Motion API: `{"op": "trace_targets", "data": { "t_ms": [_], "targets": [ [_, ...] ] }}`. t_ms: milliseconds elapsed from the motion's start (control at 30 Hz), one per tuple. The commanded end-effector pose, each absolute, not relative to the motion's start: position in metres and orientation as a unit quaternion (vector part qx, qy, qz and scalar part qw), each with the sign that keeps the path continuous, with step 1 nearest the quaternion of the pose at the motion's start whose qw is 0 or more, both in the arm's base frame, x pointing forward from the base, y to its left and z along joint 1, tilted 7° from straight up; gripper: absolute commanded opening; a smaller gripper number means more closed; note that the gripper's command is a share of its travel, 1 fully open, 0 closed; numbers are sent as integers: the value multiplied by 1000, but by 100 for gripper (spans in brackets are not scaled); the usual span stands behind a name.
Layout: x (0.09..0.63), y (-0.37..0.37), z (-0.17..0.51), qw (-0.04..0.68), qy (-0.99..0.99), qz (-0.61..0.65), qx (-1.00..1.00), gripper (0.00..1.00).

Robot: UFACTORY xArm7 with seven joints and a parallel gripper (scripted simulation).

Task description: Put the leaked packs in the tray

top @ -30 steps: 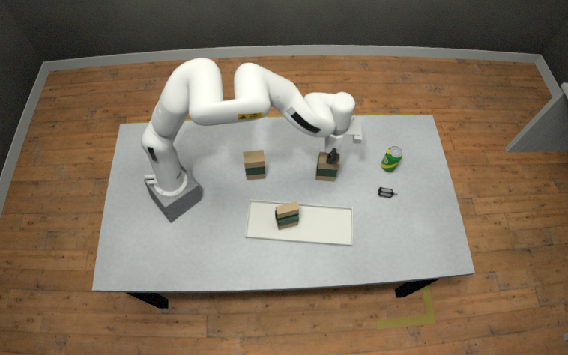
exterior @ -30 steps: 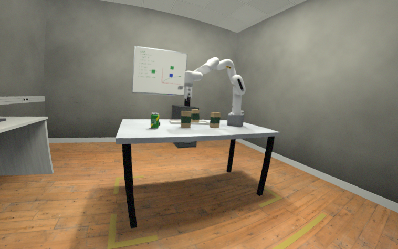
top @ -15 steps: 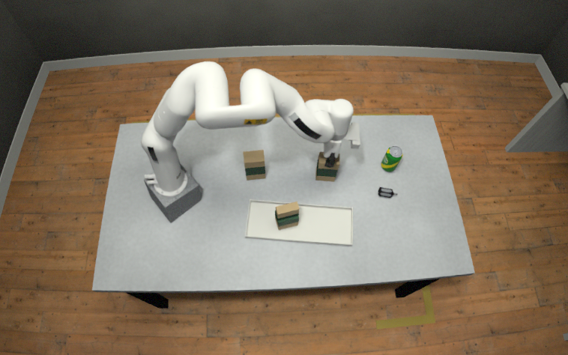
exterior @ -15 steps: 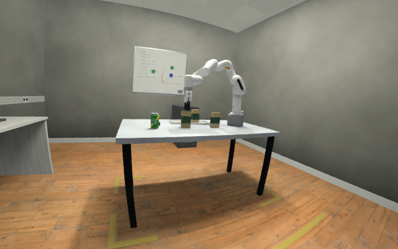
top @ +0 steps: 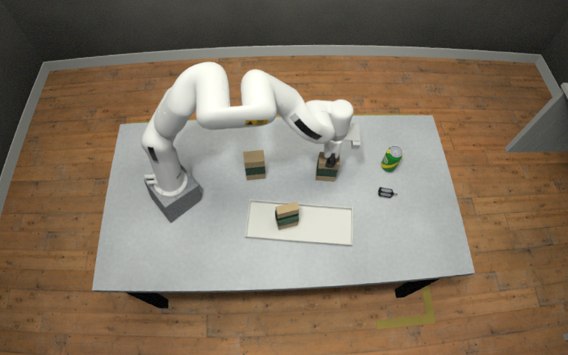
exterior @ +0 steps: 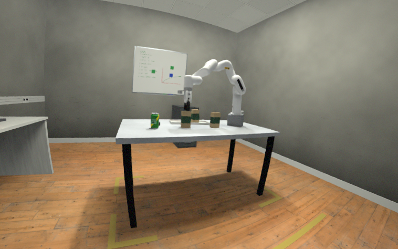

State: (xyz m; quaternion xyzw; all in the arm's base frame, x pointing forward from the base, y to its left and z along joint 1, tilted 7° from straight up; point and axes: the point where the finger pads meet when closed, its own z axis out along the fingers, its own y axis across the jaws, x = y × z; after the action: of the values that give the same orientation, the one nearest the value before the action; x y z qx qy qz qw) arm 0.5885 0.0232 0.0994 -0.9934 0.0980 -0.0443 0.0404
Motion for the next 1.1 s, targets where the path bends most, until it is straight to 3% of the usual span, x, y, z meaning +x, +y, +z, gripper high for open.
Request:
{"op": "trace_targets", "data": {
  "t_ms": [0,1067],
  "targets": [
    [591,23,102,41,98,-47,-993,86],
    [594,25,80,41,98,-47,-993,86]
  ]
}}
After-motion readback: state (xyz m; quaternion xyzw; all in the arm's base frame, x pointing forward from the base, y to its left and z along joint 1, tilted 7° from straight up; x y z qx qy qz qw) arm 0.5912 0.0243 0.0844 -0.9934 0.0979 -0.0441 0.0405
